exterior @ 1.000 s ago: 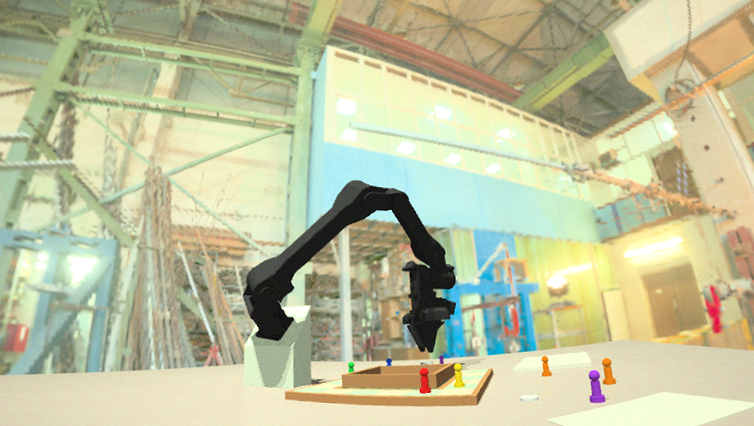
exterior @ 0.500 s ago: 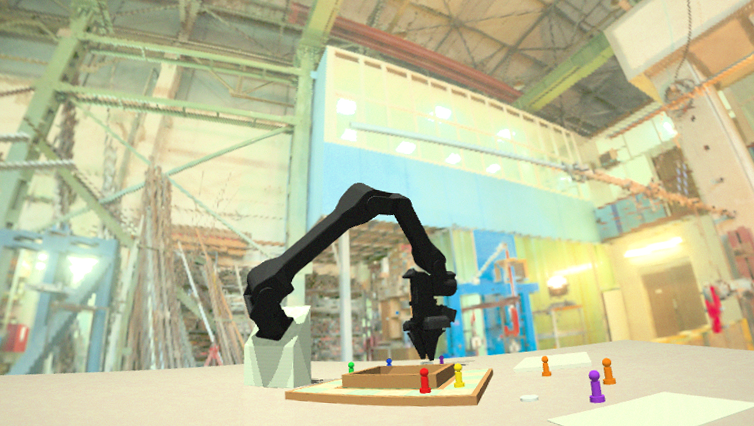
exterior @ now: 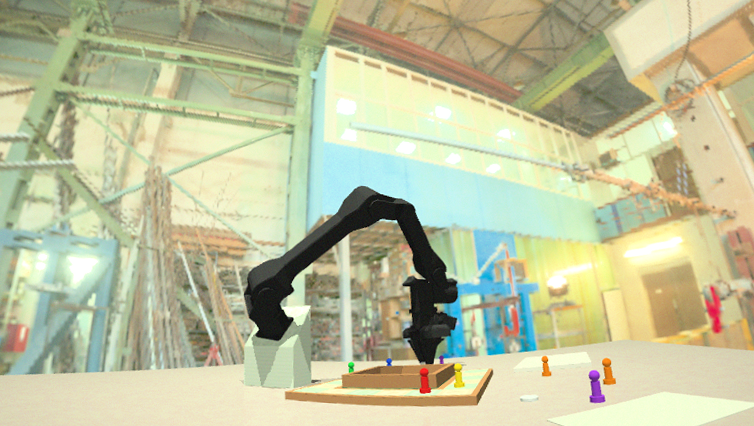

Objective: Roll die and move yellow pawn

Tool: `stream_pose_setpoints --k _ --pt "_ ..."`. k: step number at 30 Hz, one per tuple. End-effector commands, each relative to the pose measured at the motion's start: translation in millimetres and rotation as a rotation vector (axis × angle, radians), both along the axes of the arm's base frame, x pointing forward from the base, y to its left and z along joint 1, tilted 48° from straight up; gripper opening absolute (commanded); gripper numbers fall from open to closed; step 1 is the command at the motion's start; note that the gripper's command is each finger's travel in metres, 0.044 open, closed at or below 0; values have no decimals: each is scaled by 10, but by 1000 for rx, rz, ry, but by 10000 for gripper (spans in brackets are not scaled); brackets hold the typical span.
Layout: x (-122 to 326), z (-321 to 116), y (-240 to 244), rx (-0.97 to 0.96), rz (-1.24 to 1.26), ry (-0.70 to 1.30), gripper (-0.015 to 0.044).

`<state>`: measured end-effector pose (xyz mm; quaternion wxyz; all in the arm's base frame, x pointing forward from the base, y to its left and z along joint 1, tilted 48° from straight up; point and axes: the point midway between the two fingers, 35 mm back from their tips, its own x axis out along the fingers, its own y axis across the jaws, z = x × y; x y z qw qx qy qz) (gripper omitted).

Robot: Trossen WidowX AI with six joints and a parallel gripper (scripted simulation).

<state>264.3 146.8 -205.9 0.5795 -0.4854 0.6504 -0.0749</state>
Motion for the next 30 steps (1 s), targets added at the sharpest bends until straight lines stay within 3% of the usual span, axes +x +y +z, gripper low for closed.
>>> stream_pose_setpoints --k 1,7,9,30 --pt "1 -8 -20 -4 3 1 91" --pt "1 -8 -20 -4 3 1 51" --pt "1 -1 -11 -4 3 1 0" --pt "-99 844 874 1 3 4 0"
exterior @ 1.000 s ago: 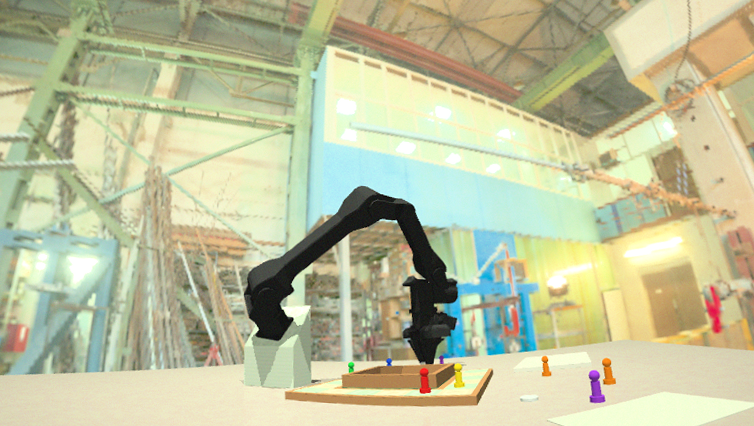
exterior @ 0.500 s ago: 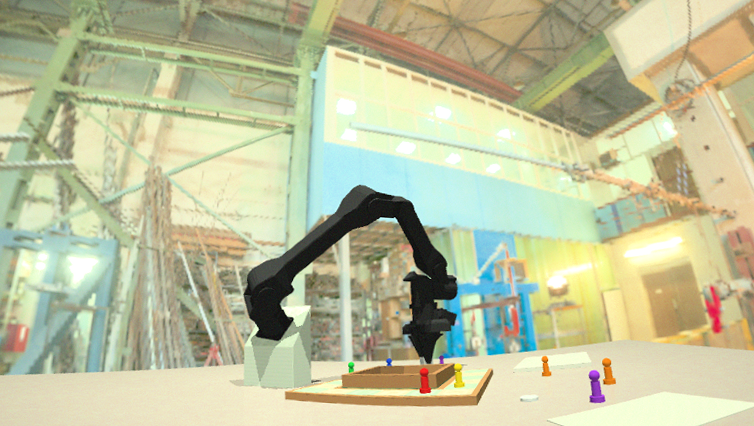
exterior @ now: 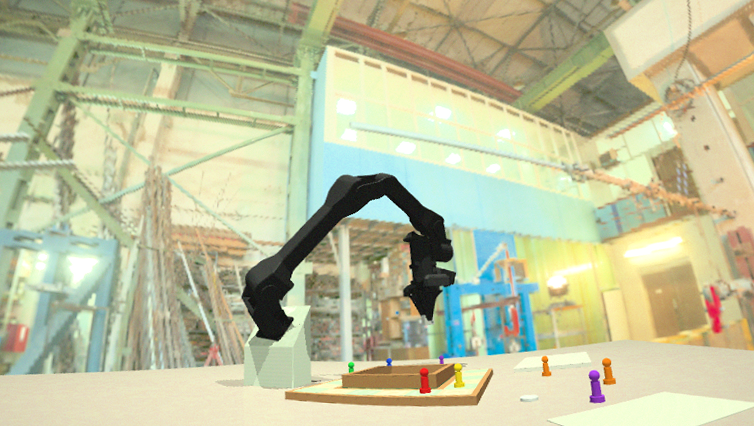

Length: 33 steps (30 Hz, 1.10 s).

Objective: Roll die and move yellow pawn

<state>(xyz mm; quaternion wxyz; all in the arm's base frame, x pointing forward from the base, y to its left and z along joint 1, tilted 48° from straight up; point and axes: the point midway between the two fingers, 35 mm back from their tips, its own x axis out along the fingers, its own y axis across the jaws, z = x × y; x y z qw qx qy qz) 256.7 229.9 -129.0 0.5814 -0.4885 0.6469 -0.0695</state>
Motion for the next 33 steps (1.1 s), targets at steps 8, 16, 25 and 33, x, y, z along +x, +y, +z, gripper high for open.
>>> stream_pose_setpoints --k 8,16,25,33 --pt "96 285 -133 -16 73 92 0" --pt "225 578 -426 -36 195 217 0" --pt "302 881 -796 -64 331 356 0" --pt "306 1123 -1148 -95 448 479 0"
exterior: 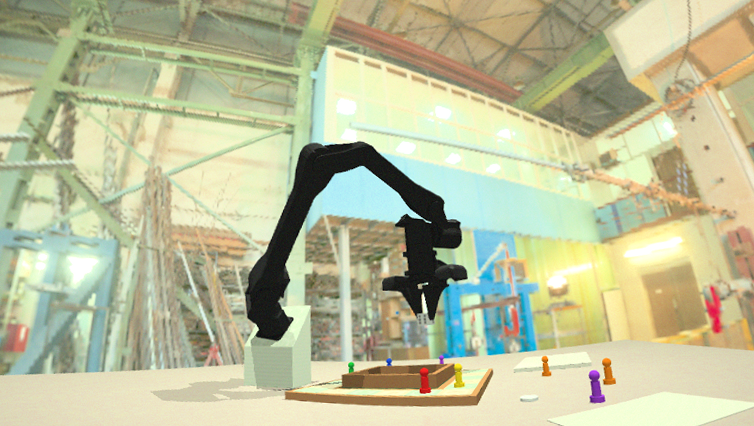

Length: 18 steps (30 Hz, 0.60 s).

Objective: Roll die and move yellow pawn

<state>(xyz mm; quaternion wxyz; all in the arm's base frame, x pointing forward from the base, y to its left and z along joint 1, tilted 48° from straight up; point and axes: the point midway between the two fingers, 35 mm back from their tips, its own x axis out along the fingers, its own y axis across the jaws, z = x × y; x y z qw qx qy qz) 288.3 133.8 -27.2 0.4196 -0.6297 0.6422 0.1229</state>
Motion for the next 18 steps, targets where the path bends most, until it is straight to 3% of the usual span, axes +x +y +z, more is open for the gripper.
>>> stream_pose_setpoints --k 1,18 --pt "-14 134 -232 -24 71 75 0" --pt "-193 500 -927 -94 292 313 0"
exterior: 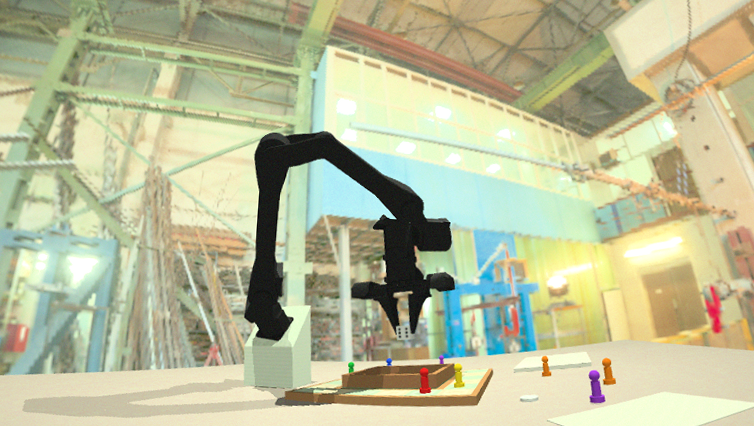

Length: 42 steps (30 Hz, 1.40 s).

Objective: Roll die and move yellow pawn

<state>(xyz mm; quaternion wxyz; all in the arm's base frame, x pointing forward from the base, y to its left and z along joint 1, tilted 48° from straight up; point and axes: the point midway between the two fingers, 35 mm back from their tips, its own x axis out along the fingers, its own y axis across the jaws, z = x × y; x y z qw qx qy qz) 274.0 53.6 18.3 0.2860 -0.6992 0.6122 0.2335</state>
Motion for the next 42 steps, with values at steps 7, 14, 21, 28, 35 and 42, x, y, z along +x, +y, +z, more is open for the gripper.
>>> stream_pose_setpoints --k 7,14,21,28,35,42 --pt "-67 23 -142 26 25 64 0" --pt "-122 -55 -180 244 -12 142 0" --pt "-149 -94 -194 471 -3 179 0" --pt "-149 -100 -194 693 53 166 0" --pt "-138 -83 -195 823 114 131 0" --pt "-68 397 -90 824 115 130 0"
